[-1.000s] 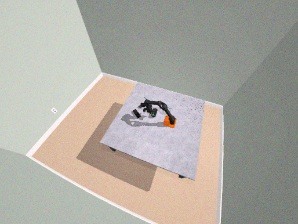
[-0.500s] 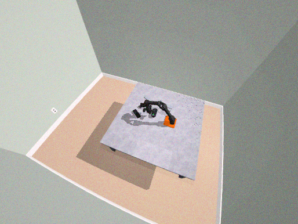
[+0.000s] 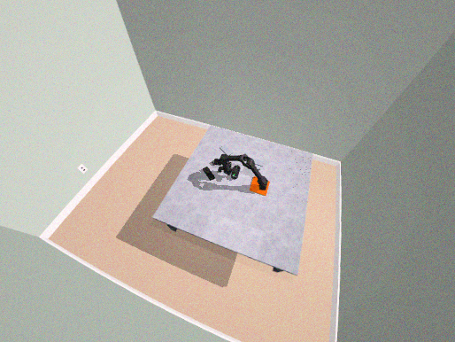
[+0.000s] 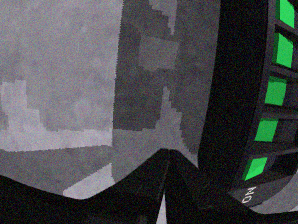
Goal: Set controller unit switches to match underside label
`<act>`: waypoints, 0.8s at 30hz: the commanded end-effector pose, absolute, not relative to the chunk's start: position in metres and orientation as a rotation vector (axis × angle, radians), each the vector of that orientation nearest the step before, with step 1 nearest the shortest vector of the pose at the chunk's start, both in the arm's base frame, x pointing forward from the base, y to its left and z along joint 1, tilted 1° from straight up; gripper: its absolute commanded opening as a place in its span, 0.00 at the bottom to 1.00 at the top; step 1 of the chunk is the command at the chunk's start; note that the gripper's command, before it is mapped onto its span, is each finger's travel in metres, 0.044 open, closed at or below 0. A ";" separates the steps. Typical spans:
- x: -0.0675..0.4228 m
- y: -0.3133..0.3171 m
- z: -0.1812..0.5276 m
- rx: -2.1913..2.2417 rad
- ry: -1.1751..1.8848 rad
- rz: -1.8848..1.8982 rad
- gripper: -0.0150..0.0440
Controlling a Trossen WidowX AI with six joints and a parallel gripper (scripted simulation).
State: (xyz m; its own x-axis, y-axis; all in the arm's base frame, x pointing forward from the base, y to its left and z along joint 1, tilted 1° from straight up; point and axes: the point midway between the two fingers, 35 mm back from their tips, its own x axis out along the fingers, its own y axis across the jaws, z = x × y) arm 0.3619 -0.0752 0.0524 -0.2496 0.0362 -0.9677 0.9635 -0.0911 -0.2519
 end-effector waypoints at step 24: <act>0.354 -0.075 0.032 1.158 1.377 -1.476 0.25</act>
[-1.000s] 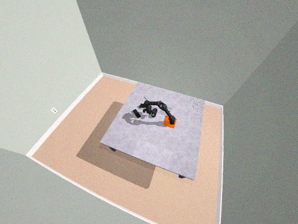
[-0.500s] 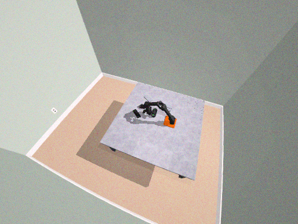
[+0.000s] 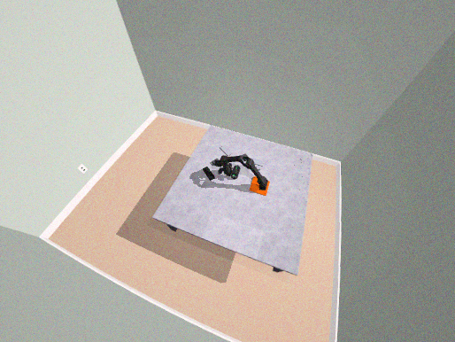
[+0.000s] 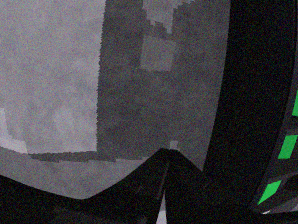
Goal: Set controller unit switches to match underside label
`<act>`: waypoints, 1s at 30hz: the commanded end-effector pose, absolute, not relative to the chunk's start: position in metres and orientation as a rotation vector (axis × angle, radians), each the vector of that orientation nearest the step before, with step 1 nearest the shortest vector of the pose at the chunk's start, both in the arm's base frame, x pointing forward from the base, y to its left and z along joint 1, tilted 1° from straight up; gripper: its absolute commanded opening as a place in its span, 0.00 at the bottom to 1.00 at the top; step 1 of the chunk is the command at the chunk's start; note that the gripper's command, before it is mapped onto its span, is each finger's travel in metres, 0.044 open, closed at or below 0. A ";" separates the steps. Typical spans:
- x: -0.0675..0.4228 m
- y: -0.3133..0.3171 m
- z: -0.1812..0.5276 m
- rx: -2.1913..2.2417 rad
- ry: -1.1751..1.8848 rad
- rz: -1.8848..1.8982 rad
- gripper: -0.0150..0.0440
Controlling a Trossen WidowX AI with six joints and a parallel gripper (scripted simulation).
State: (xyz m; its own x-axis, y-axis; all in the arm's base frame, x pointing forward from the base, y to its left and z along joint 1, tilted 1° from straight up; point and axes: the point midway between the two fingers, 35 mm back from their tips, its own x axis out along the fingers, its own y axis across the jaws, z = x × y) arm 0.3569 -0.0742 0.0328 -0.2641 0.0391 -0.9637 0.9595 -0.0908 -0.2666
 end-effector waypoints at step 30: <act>0.342 -0.073 0.032 1.157 1.378 -1.477 0.25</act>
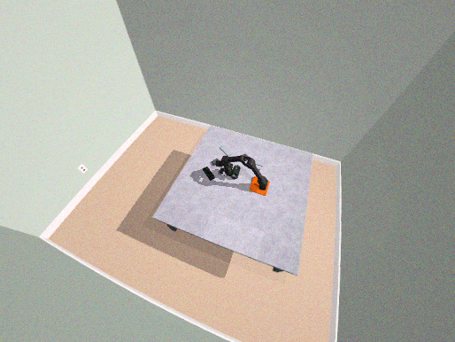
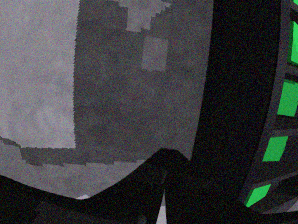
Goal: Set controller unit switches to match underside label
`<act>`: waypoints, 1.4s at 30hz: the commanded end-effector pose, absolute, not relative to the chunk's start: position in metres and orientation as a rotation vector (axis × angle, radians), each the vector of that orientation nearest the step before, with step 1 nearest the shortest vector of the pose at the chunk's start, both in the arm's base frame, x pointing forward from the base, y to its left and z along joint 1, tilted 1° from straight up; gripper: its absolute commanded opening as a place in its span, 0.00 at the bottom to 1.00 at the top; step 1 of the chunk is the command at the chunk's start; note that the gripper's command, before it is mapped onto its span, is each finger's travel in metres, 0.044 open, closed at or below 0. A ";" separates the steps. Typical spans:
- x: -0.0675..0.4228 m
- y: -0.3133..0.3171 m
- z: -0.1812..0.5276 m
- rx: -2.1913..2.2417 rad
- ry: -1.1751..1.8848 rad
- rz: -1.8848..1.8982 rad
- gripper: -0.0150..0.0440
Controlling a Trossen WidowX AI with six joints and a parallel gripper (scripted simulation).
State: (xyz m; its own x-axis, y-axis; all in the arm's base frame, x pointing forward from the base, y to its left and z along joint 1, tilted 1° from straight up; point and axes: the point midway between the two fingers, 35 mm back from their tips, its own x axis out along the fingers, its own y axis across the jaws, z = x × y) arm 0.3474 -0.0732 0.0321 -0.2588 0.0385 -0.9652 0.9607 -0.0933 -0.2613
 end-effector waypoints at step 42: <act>0.290 -0.068 0.030 1.155 1.381 -1.480 0.25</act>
